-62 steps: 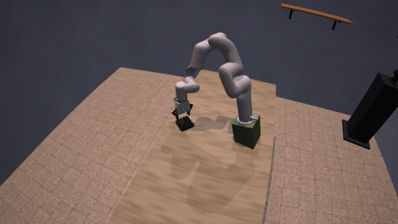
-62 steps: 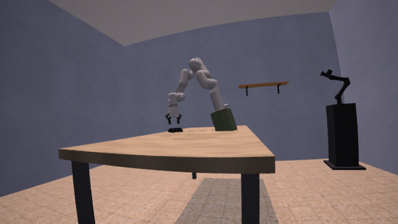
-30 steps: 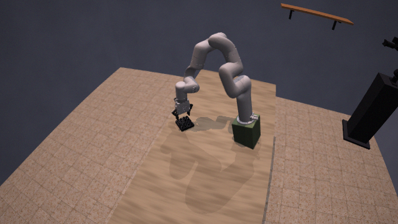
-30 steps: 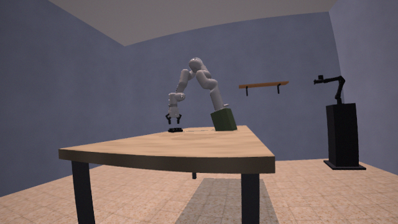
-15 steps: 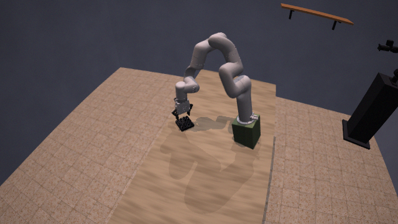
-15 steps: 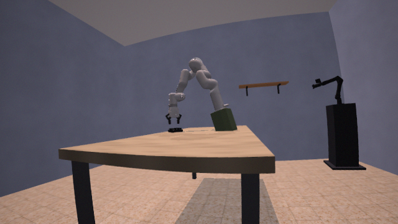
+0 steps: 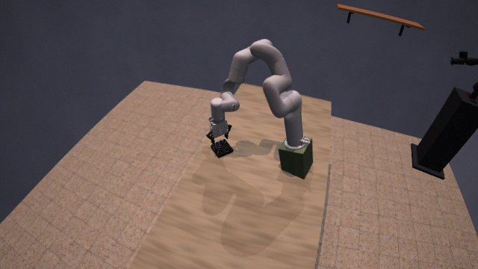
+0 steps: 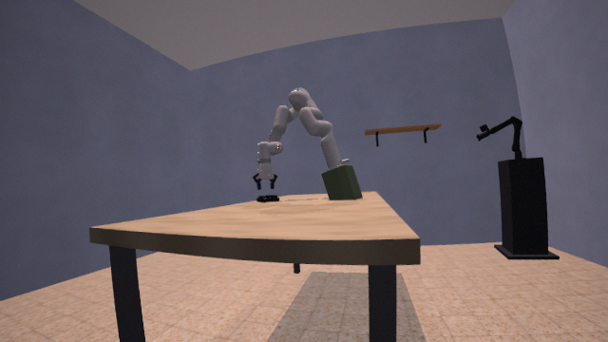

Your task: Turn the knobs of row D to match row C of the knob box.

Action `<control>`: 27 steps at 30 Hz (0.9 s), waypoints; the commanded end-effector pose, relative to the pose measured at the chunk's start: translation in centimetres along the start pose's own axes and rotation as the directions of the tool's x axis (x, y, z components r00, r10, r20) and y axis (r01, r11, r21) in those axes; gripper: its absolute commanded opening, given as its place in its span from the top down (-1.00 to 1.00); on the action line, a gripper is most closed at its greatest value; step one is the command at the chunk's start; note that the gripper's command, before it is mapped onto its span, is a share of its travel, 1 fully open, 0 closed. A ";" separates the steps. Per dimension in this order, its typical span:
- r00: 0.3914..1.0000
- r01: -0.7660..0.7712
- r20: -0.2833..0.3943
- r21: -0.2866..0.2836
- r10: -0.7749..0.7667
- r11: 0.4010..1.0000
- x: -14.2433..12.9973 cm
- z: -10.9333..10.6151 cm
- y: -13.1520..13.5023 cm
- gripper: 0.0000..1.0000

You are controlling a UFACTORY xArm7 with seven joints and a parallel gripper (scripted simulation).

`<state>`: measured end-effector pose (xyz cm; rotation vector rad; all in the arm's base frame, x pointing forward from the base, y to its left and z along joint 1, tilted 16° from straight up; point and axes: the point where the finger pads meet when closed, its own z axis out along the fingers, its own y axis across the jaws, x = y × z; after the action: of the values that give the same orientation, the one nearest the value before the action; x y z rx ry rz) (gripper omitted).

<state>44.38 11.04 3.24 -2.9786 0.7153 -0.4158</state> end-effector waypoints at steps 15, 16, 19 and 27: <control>1.000 0.000 -0.002 0.002 0.000 1.000 0.1 -0.1 -0.1 -1.00; 1.000 0.000 -0.002 0.002 0.000 1.000 0.1 -0.1 -0.1 -1.00; 1.000 0.000 -0.003 0.002 0.000 1.000 0.1 -0.1 -0.1 -1.00; 1.000 0.000 -0.003 0.002 0.000 1.000 -0.6 -0.1 -0.1 -1.00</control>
<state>44.08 11.21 3.15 -2.9786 0.7157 -0.4159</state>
